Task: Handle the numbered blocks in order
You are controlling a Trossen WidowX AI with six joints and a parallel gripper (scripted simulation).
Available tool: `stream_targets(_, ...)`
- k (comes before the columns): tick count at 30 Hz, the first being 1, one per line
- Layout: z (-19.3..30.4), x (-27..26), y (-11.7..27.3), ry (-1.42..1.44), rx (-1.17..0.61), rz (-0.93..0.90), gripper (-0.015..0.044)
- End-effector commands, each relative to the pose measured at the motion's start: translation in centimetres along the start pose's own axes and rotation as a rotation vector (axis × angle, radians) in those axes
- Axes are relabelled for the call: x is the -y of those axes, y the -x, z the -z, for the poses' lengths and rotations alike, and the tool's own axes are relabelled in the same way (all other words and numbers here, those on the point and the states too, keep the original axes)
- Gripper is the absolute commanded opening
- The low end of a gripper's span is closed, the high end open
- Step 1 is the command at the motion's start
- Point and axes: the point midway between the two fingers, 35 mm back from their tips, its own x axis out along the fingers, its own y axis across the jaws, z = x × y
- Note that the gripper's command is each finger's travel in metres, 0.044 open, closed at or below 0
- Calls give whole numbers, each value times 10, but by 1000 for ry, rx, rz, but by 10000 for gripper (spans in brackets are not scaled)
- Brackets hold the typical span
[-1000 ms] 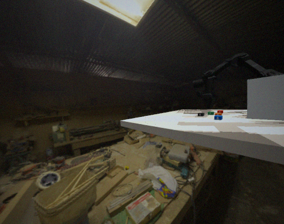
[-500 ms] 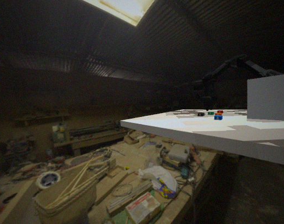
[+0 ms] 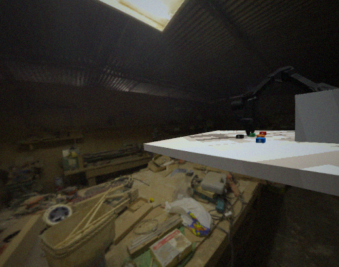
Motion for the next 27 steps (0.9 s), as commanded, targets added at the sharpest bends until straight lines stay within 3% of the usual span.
stream_targets(1, 3, -1, -3, 10, -8, 4, 269)
stream_targets(7, 3, -1, -3, 10, -8, 4, 120)
stream_targets(27, 3, -1, -3, 10, -8, 4, 120)
